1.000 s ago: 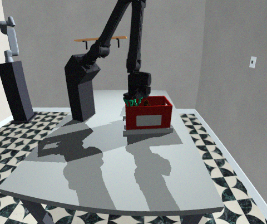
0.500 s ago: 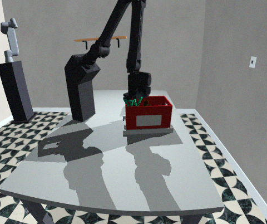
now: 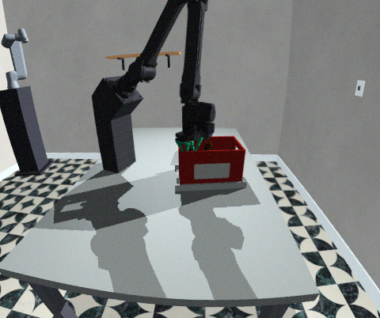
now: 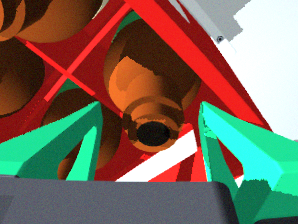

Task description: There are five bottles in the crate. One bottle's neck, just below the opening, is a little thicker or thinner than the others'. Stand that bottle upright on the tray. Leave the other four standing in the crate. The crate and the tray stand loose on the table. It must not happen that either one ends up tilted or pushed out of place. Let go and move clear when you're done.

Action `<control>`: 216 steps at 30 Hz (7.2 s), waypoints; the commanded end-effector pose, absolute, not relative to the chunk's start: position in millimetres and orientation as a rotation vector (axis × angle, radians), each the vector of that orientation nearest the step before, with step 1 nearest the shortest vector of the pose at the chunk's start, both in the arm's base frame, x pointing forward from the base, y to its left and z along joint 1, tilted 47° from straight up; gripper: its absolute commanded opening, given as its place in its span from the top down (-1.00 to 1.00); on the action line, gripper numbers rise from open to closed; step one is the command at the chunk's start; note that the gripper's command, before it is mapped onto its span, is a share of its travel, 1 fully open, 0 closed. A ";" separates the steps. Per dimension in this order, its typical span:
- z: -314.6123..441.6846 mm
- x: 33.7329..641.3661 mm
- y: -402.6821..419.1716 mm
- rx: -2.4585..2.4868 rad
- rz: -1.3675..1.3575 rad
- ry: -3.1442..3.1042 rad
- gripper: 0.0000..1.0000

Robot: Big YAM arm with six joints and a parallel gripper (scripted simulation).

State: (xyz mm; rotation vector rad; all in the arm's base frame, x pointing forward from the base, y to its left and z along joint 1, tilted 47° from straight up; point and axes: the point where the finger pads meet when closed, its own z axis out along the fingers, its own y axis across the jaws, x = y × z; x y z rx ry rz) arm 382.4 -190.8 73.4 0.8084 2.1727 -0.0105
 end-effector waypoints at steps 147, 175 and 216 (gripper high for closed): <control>102.3 337.2 -86.3 0.815 -0.013 2.161 -0.21; 83.9 358.8 -98.1 0.809 -0.021 2.159 -0.21; 74.7 365.1 -99.5 0.807 -0.019 2.161 -0.21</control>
